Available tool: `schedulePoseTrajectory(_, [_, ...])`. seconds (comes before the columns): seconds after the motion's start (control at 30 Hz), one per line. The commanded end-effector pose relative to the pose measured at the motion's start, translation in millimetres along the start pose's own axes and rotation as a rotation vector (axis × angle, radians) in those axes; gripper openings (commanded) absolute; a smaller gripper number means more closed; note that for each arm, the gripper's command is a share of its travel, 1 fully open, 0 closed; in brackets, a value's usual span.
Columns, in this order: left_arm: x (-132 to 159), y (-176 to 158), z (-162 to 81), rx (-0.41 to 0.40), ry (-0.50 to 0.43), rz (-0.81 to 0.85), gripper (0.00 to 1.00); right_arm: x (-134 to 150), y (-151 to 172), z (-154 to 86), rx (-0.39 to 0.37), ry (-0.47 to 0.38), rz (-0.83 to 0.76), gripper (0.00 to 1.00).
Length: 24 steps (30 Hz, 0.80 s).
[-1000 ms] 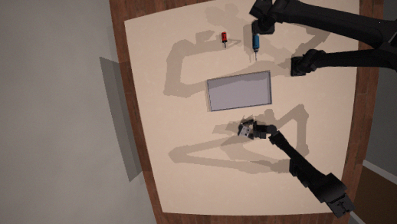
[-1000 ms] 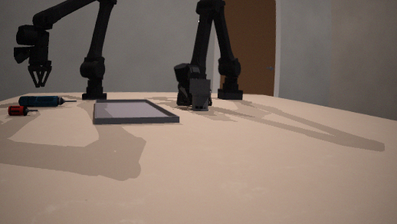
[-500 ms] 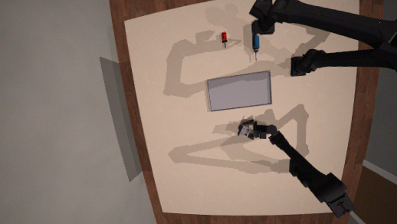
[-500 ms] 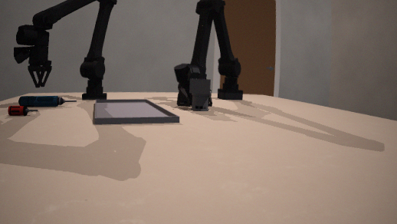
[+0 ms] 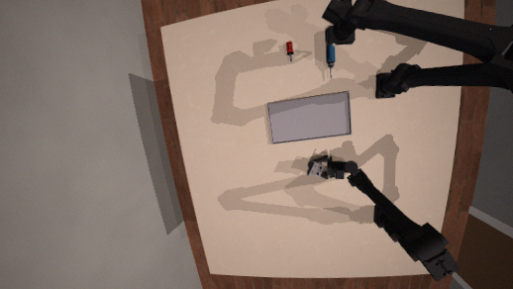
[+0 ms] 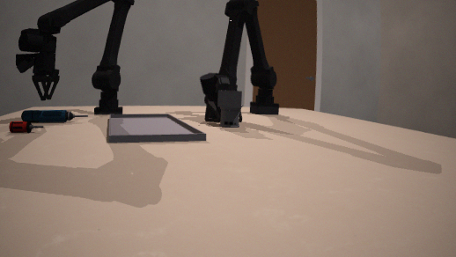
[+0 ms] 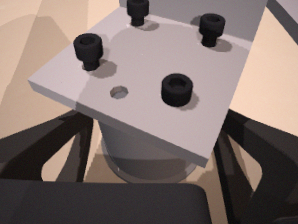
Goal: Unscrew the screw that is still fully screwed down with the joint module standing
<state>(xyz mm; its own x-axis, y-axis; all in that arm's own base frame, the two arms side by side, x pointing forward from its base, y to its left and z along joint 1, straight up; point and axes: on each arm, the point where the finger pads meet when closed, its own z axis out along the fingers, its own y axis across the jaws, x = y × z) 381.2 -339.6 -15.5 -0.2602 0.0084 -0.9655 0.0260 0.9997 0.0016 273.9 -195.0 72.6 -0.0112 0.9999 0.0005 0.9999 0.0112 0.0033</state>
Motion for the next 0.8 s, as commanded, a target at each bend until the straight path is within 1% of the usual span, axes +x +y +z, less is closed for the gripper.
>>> schedulePoseTrajectory(0.0, [10.7, -3.0, -4.1, 0.012, 0.001, 0.01, 0.74, -7.9, 11.8, -10.5, -0.029, -0.023, 0.0, 0.65])
schedulePoseTrajectory(0.13, [10.7, -3.0, -4.1, 0.012, 0.001, 0.01, 0.74, -7.9, 11.8, -10.5, -0.029, -0.023, 0.0, 0.65])
schedulePoseTrajectory(0.17, [10.7, -3.0, -4.1, 0.012, 0.001, 0.01, 0.63, -7.9, 11.8, -10.5, -0.029, -0.023, 0.0, 0.65])
schedulePoseTrajectory(0.7, [10.7, -3.0, -4.1, 0.012, 0.001, 0.01, 0.63, -7.9, 11.8, -10.5, -0.029, -0.023, 0.0, 0.65])
schedulePoseTrajectory(0.77, [10.7, -3.0, -4.1, 0.012, 0.001, 0.01, 0.61, -7.9, 11.8, -10.5, -0.029, -0.023, 0.0, 0.65])
